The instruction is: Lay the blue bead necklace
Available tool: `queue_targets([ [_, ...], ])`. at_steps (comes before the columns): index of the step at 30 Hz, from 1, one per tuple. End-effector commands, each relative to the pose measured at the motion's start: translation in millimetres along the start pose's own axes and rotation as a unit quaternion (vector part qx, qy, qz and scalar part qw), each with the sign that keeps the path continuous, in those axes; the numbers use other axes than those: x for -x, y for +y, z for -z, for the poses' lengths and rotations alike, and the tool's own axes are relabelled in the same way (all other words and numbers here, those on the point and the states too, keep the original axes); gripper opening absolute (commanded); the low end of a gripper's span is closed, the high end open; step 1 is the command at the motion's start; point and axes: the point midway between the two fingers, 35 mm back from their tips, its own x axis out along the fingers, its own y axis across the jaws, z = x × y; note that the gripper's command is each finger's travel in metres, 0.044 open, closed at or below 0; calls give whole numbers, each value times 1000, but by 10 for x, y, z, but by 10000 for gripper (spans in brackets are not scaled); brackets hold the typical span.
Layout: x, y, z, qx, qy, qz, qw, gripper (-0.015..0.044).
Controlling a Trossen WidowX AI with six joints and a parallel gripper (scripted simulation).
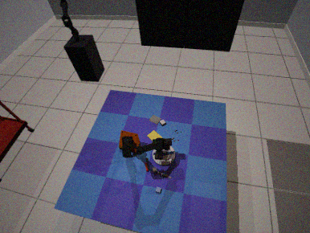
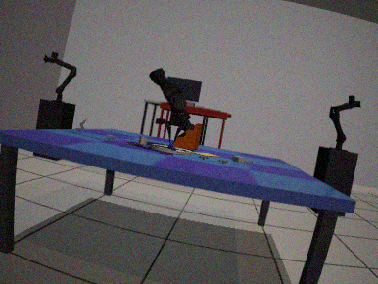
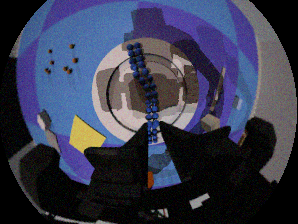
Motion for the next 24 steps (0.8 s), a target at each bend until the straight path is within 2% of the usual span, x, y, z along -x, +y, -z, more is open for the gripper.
queue_targets([
  [1,29,48,-59,-3,-1,-2,1000,0],
  [24,24,476,-426,-3,-2,-3,1000,0],
])
